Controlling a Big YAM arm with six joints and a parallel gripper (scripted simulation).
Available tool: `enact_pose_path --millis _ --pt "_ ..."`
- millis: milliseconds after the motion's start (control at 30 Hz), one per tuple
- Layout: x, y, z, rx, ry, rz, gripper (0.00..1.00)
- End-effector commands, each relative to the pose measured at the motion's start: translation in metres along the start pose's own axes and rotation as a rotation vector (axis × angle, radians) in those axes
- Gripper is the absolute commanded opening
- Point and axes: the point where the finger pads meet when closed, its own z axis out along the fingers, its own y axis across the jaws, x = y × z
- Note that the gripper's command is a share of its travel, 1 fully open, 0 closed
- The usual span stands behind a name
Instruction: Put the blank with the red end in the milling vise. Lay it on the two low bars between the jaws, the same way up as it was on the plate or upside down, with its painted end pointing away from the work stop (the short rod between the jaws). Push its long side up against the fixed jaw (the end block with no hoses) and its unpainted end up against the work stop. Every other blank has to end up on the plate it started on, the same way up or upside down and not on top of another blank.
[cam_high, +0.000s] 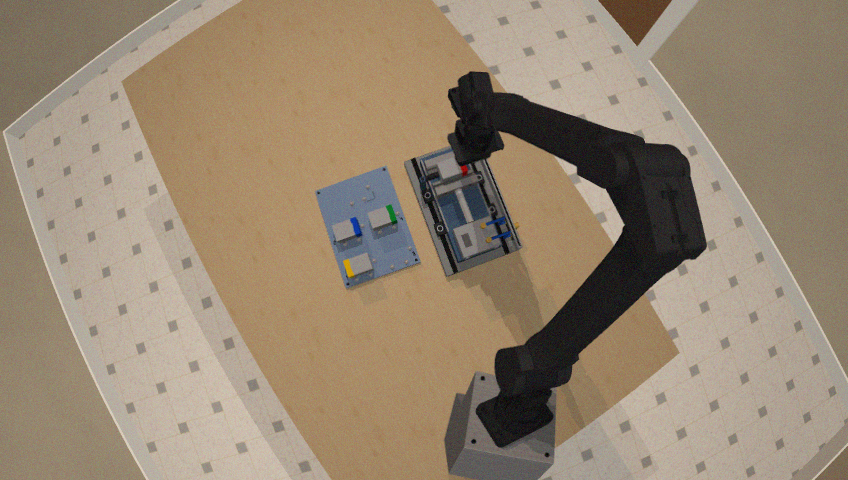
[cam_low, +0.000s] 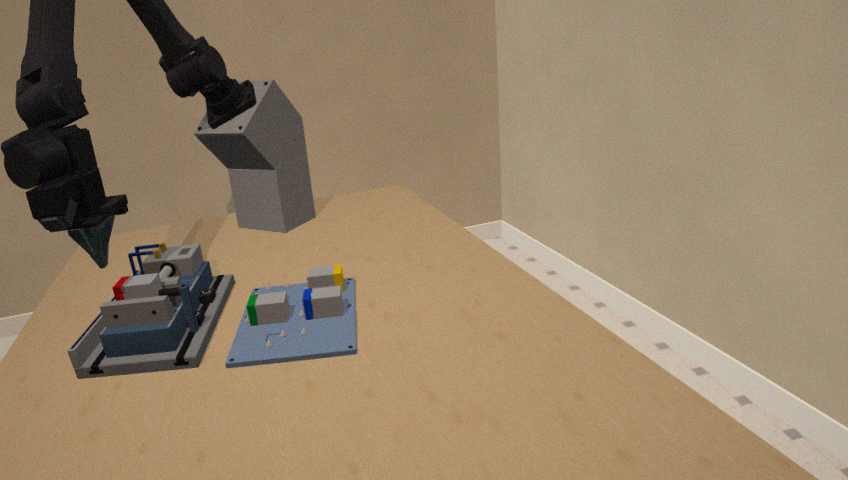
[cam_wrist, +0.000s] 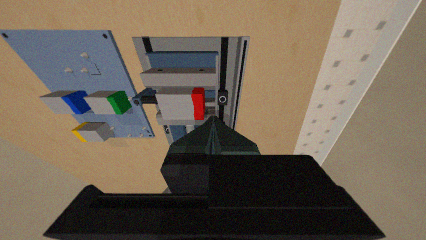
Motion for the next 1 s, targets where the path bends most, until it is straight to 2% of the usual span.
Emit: enact_pose_path --millis 0,367,967 --pt "-0.013 0.0 -0.029 0.001 -0.041 0.006 0.0" --pt "-0.018 -0.001 -0.041 0.002 -0.05 0.006 0.0" --pt "-0.018 -0.001 -0.042 0.002 -0.051 0.005 0.0"
